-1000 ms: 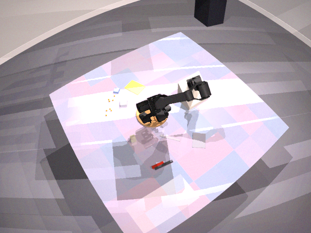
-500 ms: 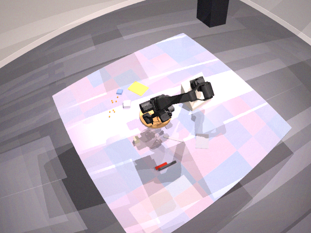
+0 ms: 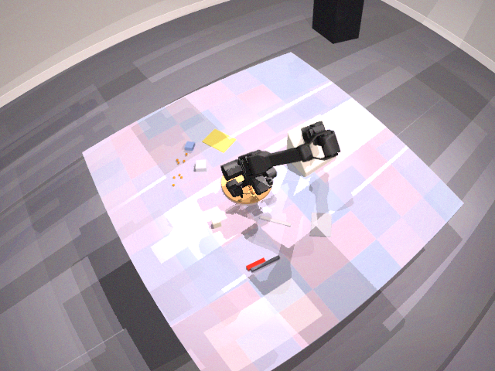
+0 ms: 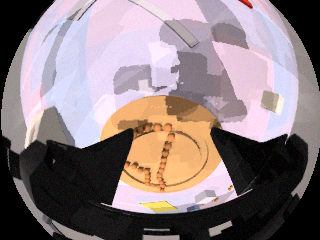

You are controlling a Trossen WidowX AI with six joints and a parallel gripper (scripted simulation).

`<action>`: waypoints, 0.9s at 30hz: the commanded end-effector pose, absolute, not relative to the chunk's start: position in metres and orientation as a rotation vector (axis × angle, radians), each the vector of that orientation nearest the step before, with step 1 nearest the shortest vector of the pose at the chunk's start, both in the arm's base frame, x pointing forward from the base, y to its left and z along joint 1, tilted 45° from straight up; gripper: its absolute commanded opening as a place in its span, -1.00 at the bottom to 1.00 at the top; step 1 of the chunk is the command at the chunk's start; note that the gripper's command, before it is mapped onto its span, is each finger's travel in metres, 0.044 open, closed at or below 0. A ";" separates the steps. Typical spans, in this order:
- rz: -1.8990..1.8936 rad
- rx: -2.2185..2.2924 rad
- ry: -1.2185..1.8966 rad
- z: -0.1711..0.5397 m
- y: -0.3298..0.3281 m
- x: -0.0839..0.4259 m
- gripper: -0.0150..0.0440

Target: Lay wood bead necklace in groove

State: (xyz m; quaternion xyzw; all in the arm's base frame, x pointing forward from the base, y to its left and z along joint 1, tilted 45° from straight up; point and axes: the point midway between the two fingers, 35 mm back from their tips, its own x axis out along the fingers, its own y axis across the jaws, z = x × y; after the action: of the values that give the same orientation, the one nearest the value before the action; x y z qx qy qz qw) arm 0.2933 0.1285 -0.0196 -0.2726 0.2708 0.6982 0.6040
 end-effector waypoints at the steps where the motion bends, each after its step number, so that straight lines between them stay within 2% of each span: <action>1: 1.617 -0.633 0.621 -0.019 0.129 0.294 1.00; 8: 1.623 -0.645 0.611 -0.004 0.099 0.296 0.38; 13: 1.623 -0.646 0.610 -0.006 0.101 0.295 -0.07; 27: 1.616 -0.651 0.604 -0.016 0.111 0.296 -0.08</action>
State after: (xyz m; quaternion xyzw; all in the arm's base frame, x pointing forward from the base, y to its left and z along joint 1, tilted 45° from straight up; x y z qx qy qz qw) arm 0.2995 0.1068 -0.0116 -0.2858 0.2578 0.6957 0.6065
